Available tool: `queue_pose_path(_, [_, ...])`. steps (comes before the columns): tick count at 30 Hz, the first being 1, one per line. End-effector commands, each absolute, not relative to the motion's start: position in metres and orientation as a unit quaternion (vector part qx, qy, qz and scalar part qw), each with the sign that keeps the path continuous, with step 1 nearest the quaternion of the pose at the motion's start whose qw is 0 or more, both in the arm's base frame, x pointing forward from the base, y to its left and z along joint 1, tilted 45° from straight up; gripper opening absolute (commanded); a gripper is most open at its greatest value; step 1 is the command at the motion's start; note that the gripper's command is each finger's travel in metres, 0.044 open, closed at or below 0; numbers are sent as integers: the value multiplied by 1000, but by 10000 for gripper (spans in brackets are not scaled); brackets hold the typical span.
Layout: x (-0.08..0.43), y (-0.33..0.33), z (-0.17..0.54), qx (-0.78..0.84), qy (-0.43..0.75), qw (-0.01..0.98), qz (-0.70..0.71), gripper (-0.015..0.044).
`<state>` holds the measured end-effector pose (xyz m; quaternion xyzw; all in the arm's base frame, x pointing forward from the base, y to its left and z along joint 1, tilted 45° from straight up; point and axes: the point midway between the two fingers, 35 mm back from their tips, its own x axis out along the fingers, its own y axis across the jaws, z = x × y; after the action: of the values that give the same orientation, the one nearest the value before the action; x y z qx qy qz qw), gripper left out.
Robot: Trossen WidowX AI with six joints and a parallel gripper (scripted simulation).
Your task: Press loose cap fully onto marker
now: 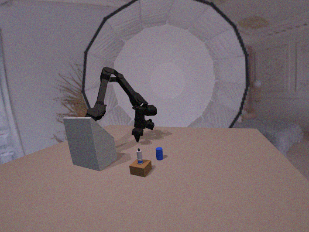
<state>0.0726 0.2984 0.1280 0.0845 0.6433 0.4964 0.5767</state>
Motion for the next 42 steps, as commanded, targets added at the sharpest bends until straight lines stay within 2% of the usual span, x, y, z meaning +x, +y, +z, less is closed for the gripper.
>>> queue_pose_path(1, [143, 284, 117, 5, 571, 616, 543, 251])
queue_pose_path(14, [234, 233, 97, -121, 459, 629, 615, 251])
queue_pose_path(26, [296, 162, 78, -216, 346, 622, 669, 251])
queue_pose_path(31, [312, 126, 69, -252, 293, 617, 686, 251])
queue_pose_path(42, [313, 123, 68, -255, 289, 617, 687, 251])
